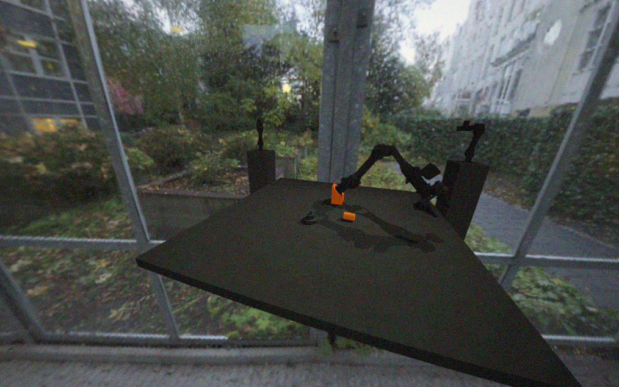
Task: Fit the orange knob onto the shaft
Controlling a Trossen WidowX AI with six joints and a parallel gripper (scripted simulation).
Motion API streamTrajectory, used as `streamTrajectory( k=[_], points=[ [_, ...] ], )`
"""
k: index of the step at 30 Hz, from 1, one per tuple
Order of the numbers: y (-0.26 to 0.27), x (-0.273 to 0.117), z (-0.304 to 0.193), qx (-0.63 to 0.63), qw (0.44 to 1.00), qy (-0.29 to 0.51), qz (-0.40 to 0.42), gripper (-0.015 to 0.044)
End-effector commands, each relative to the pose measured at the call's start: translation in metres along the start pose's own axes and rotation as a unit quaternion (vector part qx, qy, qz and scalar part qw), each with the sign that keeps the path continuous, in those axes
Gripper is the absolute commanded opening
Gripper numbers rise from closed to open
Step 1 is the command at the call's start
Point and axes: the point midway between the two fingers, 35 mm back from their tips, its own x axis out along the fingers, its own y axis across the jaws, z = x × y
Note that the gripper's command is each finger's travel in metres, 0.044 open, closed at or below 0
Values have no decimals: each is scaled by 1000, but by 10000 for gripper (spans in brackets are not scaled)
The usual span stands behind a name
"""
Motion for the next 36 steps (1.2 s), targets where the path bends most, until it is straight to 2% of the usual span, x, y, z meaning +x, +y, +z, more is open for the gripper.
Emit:
streamTrajectory(
  k=[1, 6, 10, 14, 18, 23, 28, 30, 36],
  points=[
    [-76, -14, 4, 64, 991, 20, -113, 440],
    [-157, -51, 0, 170, 957, 37, -234, 440],
    [-212, -94, -9, 273, 906, 41, -322, 440],
    [-255, -148, -24, 391, 830, 37, -396, 440],
    [-280, -206, -45, 518, 729, 25, -448, 440],
    [-284, -272, -73, 675, 571, 1, -468, 440],
    [-265, -322, -95, 811, 391, -24, -434, 440],
    [-262, -326, -96, 824, 370, -27, -427, 440],
    [-262, -326, -96, 824, 370, -27, -427, 440]
  ],
)
